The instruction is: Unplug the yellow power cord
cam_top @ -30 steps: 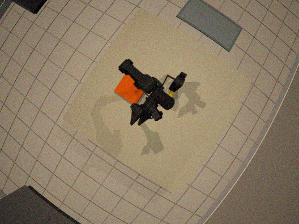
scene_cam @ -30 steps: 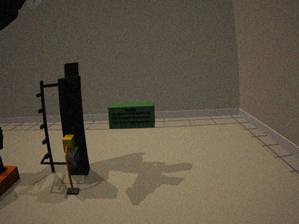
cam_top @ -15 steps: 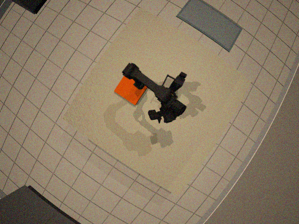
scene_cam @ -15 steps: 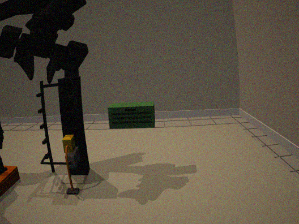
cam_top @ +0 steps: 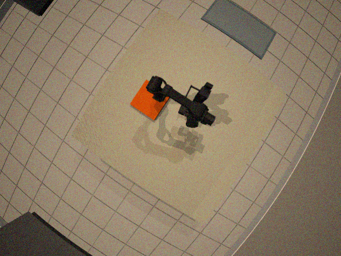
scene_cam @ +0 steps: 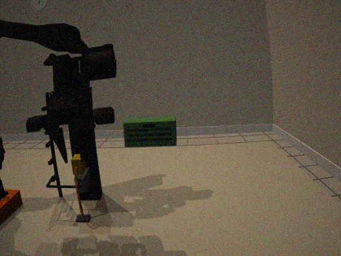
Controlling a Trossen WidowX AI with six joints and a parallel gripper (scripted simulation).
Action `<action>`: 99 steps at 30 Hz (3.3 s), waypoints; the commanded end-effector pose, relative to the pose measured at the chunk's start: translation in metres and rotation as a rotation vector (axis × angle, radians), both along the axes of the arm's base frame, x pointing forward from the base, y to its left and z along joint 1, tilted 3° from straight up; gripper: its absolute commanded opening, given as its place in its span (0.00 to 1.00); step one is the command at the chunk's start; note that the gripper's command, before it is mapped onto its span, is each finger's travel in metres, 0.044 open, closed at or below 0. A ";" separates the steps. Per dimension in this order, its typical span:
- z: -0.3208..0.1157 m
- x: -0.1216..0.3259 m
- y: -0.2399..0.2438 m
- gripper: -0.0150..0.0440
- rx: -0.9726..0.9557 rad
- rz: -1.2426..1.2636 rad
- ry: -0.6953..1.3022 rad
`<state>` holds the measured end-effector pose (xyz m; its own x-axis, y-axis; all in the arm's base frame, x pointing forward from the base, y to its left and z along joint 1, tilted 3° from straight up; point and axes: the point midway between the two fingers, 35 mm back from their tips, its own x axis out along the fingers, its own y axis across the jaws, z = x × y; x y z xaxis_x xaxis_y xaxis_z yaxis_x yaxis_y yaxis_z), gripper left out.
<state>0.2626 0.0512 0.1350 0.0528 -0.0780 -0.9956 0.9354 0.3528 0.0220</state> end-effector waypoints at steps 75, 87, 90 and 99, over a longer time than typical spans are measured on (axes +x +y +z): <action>-0.017 -0.010 0.025 0.25 0.036 -0.058 0.032; -0.015 -0.004 0.006 0.25 0.035 -0.059 0.032; -0.015 -0.003 0.002 0.25 0.034 -0.059 0.032; -0.017 -0.006 0.006 0.57 0.035 -0.060 0.034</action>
<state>0.2569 0.0568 0.1188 0.0135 -0.0426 -0.9990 0.9539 0.3002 0.0000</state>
